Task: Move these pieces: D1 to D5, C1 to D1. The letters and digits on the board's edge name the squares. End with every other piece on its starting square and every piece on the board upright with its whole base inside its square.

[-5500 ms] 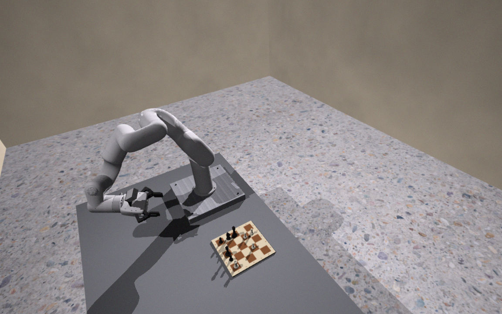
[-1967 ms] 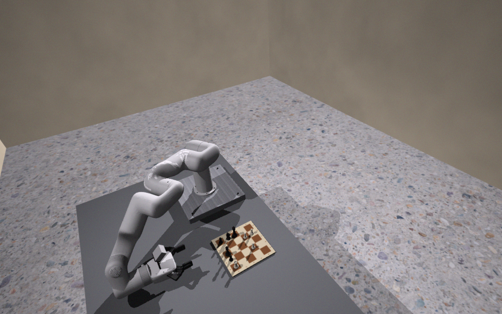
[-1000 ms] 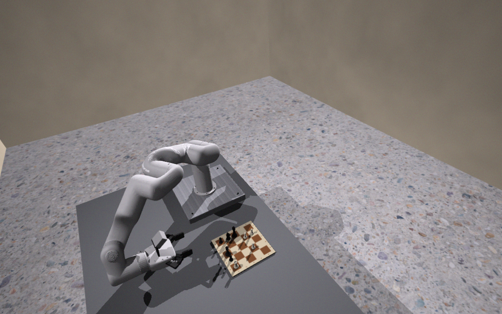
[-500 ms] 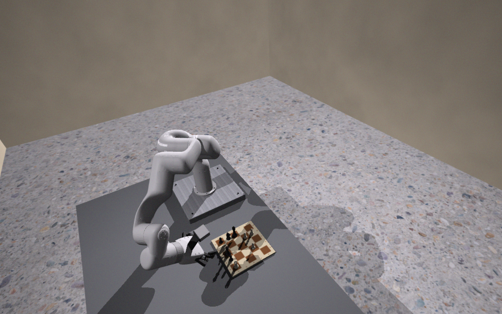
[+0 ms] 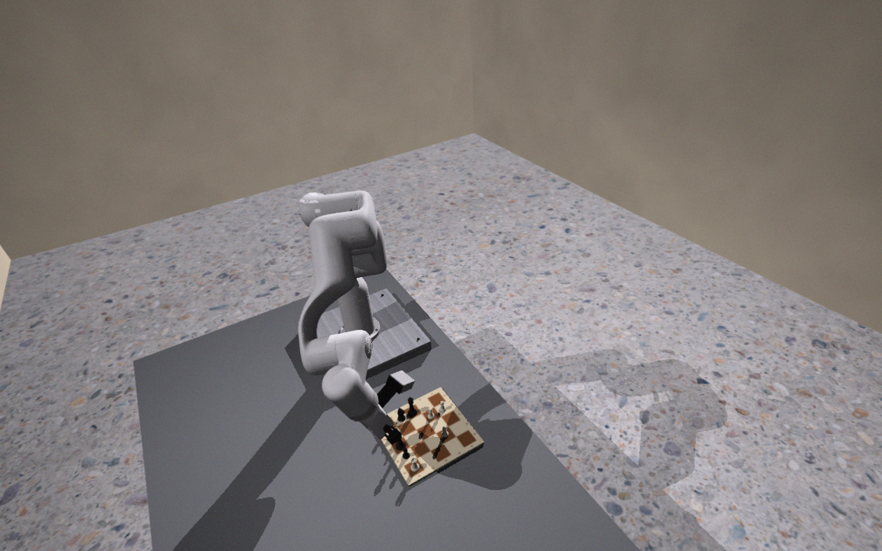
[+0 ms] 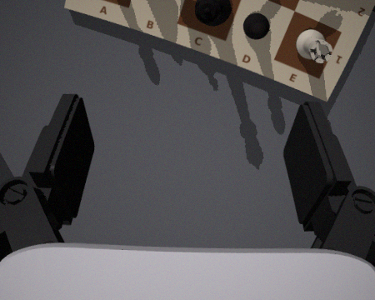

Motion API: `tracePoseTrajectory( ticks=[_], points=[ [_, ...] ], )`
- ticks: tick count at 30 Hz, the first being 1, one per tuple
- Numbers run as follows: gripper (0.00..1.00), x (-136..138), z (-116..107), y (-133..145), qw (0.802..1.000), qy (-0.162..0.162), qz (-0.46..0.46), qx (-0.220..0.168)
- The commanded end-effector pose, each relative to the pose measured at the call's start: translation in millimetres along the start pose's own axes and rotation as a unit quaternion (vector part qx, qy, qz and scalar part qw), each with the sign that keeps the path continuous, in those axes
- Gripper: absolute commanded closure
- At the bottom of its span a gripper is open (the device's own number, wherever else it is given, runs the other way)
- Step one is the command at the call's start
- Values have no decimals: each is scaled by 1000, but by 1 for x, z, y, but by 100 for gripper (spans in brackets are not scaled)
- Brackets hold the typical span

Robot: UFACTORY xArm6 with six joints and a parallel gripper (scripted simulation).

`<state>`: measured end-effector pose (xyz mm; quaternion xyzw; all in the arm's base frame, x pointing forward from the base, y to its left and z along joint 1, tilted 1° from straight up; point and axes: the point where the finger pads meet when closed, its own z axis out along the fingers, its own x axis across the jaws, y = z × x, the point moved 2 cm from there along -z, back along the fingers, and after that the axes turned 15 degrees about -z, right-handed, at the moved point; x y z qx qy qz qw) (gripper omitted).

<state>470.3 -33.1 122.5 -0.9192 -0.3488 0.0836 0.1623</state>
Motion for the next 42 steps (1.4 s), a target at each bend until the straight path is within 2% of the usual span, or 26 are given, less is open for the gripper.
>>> tracePoseTrajectory(
  ticks=[1,3,5,7,10,26,31,34,37,39,42],
  points=[
    [0,11,-6,-13,996,-3,-35,-83],
    [0,21,-12,-25,989,-2,-70,-134],
    [0,21,-12,-25,989,-2,-70,-134],
    [0,29,-16,-34,982,1,-94,-166],
    [0,33,-18,-41,976,3,-110,-186],
    [0,34,-18,-41,976,3,-113,-187],
    [0,34,-16,-40,970,-5,-156,-187],
    [0,34,-12,-39,957,-18,-221,-187],
    [0,35,-7,-37,931,-36,-314,-184],
    [0,35,-7,-37,931,-36,-314,-184],
    [0,35,0,-34,887,-57,-422,-178]
  ],
)
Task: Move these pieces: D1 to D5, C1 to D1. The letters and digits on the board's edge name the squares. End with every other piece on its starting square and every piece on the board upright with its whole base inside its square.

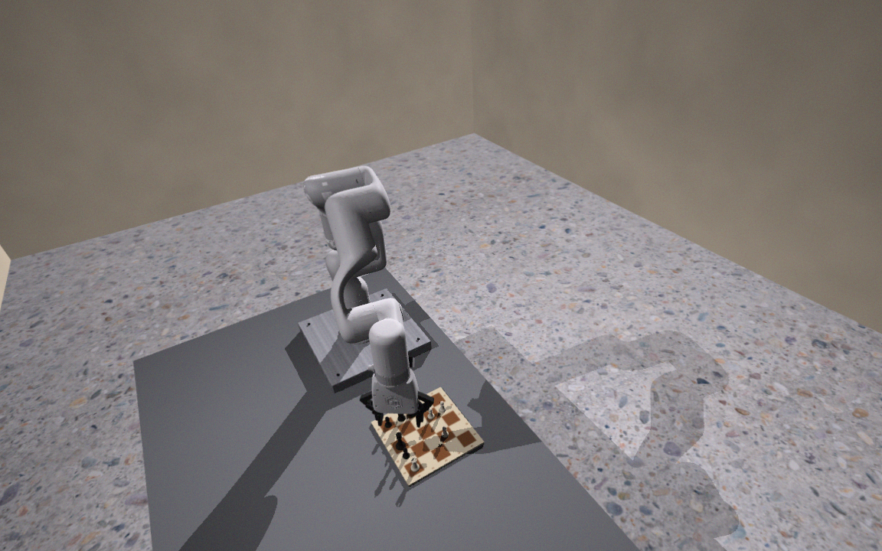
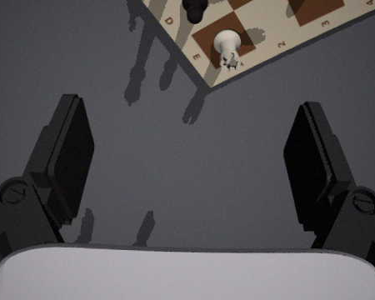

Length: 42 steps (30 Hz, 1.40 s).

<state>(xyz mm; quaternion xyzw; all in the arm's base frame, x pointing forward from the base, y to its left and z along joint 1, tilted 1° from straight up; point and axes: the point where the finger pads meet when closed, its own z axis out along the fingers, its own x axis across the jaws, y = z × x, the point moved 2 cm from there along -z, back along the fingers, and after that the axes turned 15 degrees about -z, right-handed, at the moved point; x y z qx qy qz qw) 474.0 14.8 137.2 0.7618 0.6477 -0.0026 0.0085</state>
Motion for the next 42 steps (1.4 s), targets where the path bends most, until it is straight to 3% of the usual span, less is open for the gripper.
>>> tracePoseTrajectory(
  ticks=[1,6,12,14,15,17,21,22,42],
  points=[
    [0,0,6,2,990,8,-139,-2],
    [0,1,18,1,957,3,-289,-3],
    [0,1,28,1,885,3,-465,-4],
    [0,1,28,1,885,3,-465,-4],
    [0,1,29,1,865,6,-502,-5],
    [0,1,30,1,854,6,-520,-5],
    [0,1,31,1,849,6,-528,-5],
    [66,1,31,1,849,6,-528,-5],
    [66,1,31,1,849,6,-528,-5]
  ],
)
